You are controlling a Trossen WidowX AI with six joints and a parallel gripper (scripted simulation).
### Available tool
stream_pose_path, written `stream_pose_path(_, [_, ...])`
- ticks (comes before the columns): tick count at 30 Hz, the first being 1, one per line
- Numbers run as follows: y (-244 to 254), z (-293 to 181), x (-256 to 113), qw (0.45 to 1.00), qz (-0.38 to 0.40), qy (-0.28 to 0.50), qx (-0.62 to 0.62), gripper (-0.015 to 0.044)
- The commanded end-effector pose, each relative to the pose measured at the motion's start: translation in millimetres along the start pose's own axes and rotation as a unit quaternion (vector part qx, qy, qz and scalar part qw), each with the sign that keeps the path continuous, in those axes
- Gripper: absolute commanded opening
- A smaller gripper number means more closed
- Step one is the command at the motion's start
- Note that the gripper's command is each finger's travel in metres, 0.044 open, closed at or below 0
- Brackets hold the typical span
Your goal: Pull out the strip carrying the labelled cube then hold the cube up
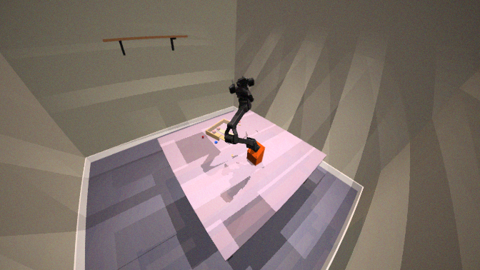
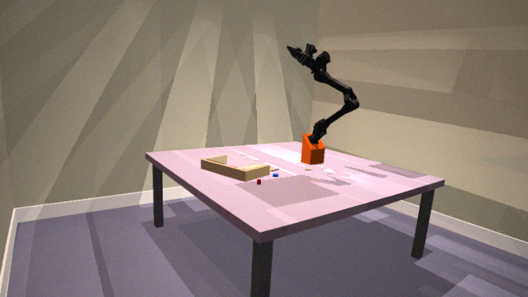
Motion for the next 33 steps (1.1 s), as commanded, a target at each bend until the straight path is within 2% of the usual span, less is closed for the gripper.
stream_pose_path(1, [11, -65, 15, 0.996, 0.033, 0.069, 0.037, 0.0400])
stream_pose_path(7, [36, -151, 22, 0.980, 0.078, 0.163, 0.079, 0.0400])
stream_pose_path(12, [65, -219, 12, 0.957, 0.117, 0.244, 0.107, 0.0400])
stream_pose_path(17, [97, -281, -11, 0.924, 0.156, 0.326, 0.129, 0.0400])
stream_pose_path(23, [135, -346, -59, 0.870, 0.202, 0.425, 0.146, 0.0400])
stream_pose_path(26, [146, -363, -77, 0.851, 0.216, 0.454, 0.150, 0.0400])
stream_pose_path(33, [146, -363, -78, 0.850, 0.217, 0.456, 0.150, 0.0400])
Point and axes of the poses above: the point midway between the two fingers, 35 mm back from their tips, its own x axis out along the fingers, its own y axis across the jaws, z = x × y, the point moved 5 cm from there along -x, back along the fingers, and after that the axes turned 6 degrees about -x, right-handed, at the moved point
